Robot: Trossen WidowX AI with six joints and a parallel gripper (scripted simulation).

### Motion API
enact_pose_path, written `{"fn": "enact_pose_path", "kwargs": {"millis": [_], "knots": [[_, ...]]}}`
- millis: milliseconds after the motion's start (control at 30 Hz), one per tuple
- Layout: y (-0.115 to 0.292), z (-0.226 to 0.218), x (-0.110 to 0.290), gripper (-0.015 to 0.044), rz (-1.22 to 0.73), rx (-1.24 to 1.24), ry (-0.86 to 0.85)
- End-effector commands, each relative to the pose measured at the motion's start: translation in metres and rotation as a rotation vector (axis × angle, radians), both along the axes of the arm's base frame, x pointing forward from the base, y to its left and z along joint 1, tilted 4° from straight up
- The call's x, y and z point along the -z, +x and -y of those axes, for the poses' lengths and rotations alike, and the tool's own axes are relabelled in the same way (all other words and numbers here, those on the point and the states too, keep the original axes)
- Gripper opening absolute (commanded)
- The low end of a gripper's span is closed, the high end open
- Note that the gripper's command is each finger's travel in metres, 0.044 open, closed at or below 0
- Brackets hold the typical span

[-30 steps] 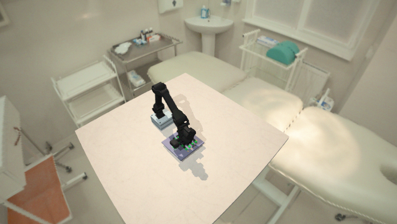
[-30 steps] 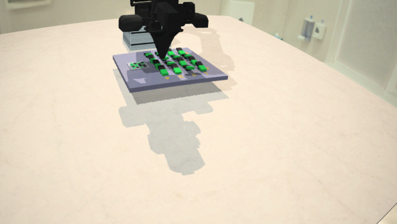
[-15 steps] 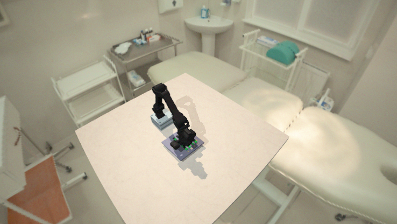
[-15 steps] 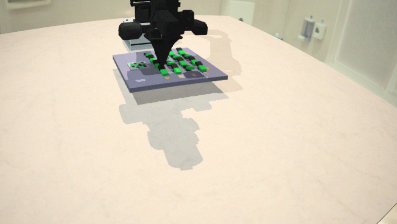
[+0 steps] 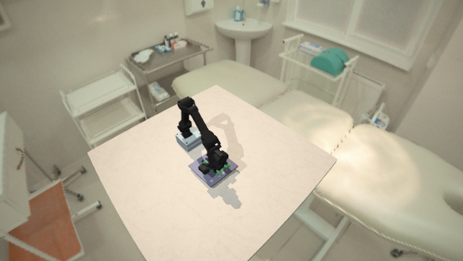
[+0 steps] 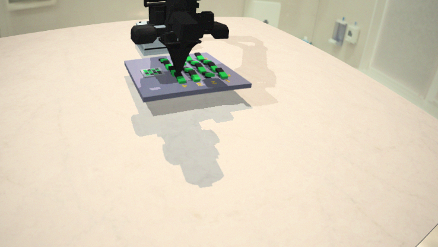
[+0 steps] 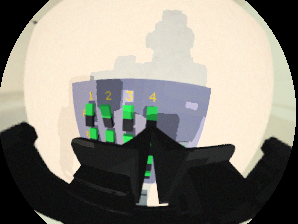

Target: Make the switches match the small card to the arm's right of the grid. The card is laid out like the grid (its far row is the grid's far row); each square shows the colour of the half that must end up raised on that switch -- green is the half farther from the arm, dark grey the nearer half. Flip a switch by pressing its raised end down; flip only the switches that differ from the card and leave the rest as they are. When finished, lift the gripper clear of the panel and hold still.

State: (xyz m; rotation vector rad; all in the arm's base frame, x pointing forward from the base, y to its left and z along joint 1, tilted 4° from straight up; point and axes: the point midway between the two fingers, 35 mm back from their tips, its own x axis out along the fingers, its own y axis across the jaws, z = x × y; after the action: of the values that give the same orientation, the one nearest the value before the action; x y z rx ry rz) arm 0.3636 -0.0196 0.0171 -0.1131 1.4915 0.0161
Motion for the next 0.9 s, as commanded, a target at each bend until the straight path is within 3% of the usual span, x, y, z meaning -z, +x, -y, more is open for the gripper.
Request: {"fn": "enact_pose_path", "kwargs": {"millis": [0,867], "knots": [[0.0002,-0.0001,0.0004,0.0,0.001,-0.004,0.001],[0.0003,0.0001,0.0039,0.0,0.001,-0.004,0.001]]}}
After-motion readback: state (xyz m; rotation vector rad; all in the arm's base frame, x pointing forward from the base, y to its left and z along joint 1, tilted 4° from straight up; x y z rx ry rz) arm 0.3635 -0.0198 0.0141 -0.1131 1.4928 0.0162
